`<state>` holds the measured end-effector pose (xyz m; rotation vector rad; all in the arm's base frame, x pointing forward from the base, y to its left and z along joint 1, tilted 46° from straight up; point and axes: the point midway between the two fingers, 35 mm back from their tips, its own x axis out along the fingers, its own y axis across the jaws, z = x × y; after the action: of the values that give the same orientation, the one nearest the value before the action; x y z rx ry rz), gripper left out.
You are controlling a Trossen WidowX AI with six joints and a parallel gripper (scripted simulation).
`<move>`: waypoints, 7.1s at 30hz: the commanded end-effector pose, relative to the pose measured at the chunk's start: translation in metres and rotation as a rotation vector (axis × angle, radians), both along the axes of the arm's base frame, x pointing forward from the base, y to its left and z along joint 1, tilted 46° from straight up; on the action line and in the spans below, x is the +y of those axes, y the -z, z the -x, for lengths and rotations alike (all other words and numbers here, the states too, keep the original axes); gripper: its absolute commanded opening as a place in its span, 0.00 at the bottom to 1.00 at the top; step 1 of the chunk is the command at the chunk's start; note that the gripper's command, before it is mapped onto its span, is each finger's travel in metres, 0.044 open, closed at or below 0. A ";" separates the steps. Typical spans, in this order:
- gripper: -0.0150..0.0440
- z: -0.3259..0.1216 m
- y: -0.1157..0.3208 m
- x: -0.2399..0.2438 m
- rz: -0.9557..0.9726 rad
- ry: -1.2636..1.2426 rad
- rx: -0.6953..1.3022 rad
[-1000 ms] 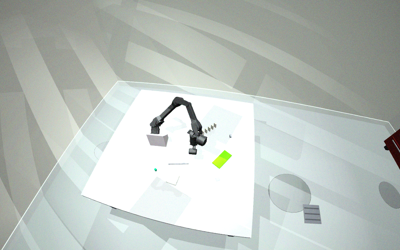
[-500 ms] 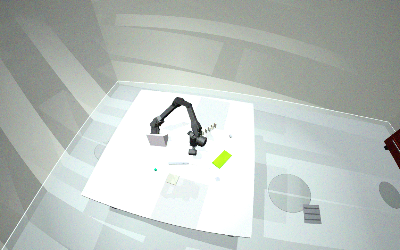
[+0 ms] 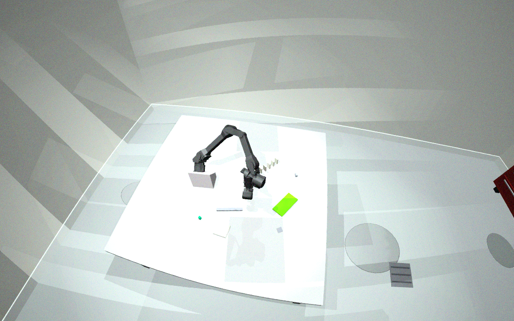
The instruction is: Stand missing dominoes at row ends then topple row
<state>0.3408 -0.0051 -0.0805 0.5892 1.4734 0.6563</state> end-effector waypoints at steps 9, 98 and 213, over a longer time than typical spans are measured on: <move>0.30 0.000 -0.034 -0.037 -0.002 0.004 0.001; 0.30 0.011 0.050 -0.156 0.626 0.916 0.197; 0.30 0.047 0.043 -0.047 0.657 1.541 -0.510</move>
<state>0.2943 -0.0532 -0.1209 0.7450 0.3863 -0.8109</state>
